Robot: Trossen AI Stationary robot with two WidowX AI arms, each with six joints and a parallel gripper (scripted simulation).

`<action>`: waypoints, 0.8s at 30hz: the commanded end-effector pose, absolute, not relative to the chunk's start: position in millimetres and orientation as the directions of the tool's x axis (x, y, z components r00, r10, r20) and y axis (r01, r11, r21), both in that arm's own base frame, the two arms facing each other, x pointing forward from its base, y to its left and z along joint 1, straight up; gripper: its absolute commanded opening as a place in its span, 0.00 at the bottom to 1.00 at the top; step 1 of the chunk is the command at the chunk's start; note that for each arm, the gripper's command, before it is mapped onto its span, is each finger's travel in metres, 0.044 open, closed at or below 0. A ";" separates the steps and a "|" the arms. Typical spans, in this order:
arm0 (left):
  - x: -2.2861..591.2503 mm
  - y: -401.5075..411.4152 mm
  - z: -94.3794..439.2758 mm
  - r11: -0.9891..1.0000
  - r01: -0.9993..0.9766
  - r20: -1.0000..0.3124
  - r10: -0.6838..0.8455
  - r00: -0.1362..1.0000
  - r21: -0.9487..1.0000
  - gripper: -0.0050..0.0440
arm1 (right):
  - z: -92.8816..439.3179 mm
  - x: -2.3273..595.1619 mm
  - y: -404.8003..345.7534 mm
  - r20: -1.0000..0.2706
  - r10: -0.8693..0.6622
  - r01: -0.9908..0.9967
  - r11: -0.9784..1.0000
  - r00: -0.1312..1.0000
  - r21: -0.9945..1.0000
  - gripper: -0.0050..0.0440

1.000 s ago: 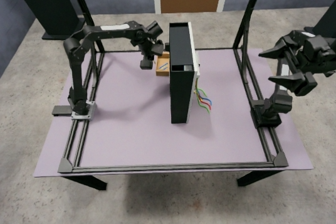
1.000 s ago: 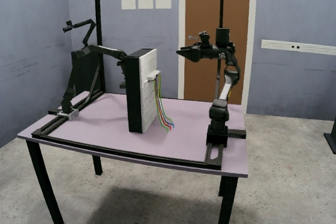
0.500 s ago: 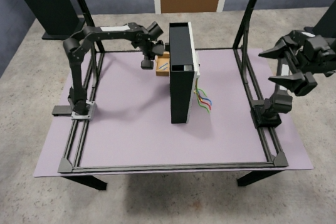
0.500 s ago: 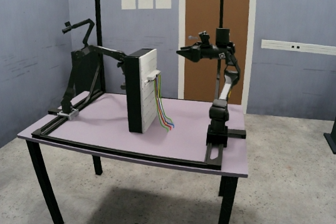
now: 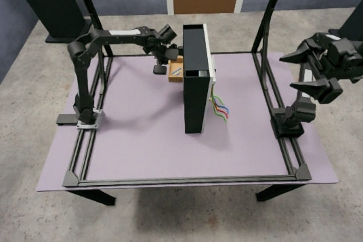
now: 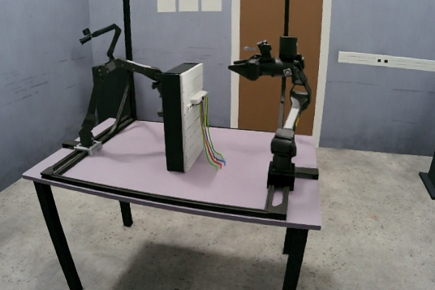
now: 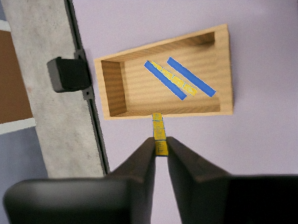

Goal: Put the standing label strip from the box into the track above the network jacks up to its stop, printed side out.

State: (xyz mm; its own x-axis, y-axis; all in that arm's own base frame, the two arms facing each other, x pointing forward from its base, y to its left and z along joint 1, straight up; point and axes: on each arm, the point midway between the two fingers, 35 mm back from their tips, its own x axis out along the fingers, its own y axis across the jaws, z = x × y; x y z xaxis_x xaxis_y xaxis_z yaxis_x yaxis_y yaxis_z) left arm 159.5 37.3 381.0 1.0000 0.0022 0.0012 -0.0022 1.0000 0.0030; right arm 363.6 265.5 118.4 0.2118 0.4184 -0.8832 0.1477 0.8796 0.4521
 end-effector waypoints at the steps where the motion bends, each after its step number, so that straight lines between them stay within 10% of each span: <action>1: 159.4 37.0 382.5 1.000 0.000 0.002 0.000 1.000 0.005 1.00 | 132.0 364.9 266.7 -0.858 0.454 0.144 0.858 0.238 0.494 0.00; 24: 159.4 37.0 382.5 1.000 0.000 0.002 0.000 1.000 0.005 1.00 | 135.3 371.5 278.4 -0.784 0.566 0.142 0.780 0.254 0.609 0.00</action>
